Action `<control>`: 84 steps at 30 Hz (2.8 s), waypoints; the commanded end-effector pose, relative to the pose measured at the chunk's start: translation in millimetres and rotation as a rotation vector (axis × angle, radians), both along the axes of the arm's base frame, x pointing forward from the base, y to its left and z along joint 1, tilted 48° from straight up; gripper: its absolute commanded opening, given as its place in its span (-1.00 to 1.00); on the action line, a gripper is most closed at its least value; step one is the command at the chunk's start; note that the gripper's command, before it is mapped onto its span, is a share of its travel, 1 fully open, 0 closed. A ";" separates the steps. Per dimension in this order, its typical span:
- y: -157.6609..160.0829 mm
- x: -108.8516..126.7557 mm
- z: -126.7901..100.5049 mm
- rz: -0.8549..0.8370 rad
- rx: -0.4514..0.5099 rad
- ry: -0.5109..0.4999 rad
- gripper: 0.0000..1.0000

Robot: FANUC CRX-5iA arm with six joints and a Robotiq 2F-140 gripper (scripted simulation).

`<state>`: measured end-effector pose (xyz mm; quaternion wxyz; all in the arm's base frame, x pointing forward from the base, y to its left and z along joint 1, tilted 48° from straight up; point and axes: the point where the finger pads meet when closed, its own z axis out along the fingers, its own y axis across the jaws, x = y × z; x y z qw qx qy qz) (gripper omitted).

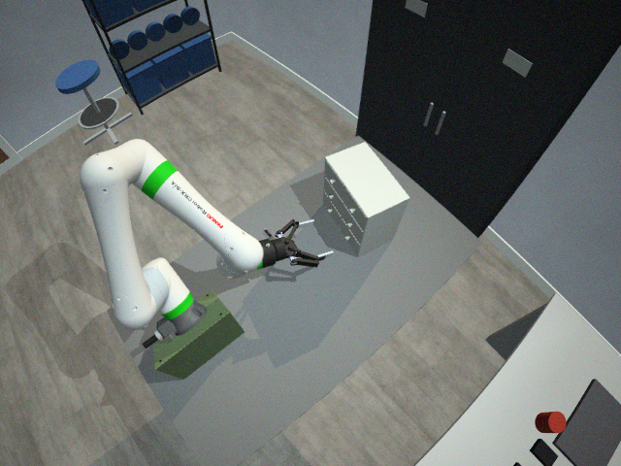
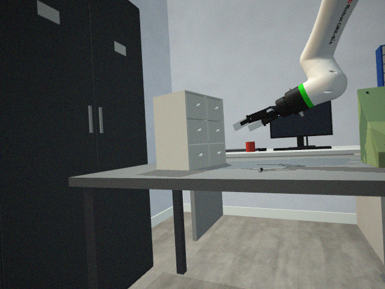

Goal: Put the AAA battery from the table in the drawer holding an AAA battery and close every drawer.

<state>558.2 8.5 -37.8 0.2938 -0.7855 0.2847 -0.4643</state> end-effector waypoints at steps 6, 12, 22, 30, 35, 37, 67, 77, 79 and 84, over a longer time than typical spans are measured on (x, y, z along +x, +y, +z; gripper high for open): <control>-0.4 0.3 -0.7 -0.004 -0.001 -0.002 -0.60; -0.4 0.3 -0.7 -0.004 -0.001 -0.002 -0.60; -0.4 0.3 -0.7 -0.004 -0.001 -0.002 -0.60; 0.4 0.8 -1.5 -0.004 -0.001 -0.002 -0.60; 6.1 5.4 -7.8 -0.004 -0.001 -0.002 -0.60; 10.3 8.8 -12.5 -0.004 -0.001 -0.002 -0.60; 70.6 56.9 -79.6 -0.004 -0.001 -0.002 -0.60; 70.6 56.9 -79.6 -0.004 -0.001 -0.002 -0.60; 70.6 56.9 -79.6 -0.004 -0.001 -0.002 -0.60; 70.6 56.9 -79.6 -0.004 -0.001 -0.002 -0.60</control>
